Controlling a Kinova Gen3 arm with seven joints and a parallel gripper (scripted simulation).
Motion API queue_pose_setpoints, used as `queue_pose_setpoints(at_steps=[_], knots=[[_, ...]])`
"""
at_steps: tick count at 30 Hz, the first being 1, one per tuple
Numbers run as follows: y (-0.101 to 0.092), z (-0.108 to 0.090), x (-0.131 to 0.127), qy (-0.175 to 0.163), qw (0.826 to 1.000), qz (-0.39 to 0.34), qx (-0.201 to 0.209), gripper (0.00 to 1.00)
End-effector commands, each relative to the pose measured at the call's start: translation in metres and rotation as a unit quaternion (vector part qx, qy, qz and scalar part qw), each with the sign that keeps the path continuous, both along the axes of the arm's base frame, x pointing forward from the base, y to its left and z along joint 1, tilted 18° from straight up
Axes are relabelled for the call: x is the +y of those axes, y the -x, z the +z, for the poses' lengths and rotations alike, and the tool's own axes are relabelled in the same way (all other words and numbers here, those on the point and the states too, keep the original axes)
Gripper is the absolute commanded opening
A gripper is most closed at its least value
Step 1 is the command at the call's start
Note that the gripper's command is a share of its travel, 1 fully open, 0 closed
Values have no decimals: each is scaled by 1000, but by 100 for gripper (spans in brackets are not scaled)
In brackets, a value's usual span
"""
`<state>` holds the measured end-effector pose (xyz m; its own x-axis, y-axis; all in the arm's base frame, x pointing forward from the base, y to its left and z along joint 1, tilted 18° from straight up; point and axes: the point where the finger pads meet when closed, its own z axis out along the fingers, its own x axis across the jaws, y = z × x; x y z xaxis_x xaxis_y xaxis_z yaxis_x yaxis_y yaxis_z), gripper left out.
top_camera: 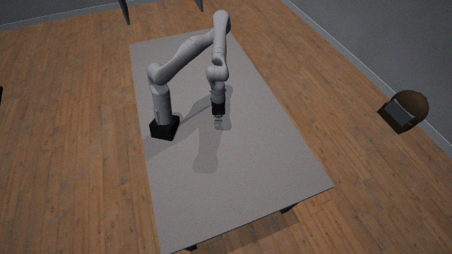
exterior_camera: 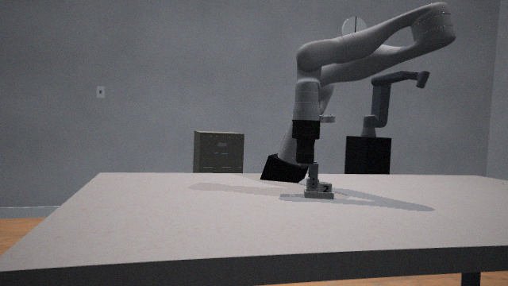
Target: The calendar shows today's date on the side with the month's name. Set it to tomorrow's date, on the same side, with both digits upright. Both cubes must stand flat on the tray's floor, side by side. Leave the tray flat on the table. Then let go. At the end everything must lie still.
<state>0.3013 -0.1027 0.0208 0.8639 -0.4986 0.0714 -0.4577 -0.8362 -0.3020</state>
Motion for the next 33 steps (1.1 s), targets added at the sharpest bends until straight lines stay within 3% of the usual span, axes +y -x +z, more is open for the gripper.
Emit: queue_pose_setpoints(at_steps=[1,33], knots=[[0,0,0,0,1000,0,0,60],[-2,-9,2,0,1000,0,0,60]])
